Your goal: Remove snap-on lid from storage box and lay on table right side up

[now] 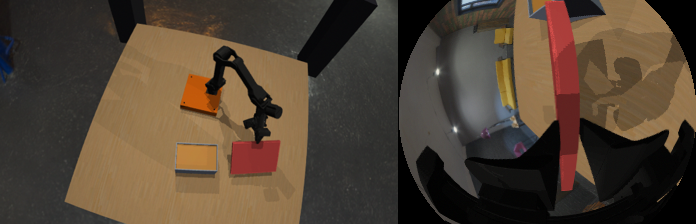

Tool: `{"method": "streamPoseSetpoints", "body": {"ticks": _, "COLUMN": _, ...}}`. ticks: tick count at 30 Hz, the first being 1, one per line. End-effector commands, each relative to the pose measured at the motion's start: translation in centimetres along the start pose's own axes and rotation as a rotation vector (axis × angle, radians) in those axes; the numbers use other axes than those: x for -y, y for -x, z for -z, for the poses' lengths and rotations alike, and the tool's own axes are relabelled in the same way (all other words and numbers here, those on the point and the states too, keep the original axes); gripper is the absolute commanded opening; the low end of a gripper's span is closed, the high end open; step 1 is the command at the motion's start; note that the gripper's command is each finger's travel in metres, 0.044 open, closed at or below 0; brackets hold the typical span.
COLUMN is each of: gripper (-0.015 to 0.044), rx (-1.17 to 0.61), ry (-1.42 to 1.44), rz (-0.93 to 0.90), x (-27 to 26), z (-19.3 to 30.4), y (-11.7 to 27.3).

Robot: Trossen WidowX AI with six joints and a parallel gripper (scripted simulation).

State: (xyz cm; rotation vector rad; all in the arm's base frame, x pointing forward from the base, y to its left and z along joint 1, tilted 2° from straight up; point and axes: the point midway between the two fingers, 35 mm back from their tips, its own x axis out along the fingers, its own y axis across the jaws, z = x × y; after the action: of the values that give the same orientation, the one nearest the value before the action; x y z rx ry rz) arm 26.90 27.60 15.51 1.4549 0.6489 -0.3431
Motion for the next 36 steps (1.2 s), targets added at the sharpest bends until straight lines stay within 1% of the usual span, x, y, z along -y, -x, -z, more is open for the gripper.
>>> {"method": "streamPoseSetpoints", "body": {"ticks": 1, "gripper": 0.0000, "rx": 0.001, "ry": 0.007, "rz": 0.004, "x": 0.5, "z": -0.1, "y": -0.3}}
{"method": "streamPoseSetpoints", "body": {"ticks": 36, "gripper": 0.0000, "rx": 0.001, "ry": 0.007, "rz": 0.004, "x": 2.7, "z": -0.1, "y": -2.1}}
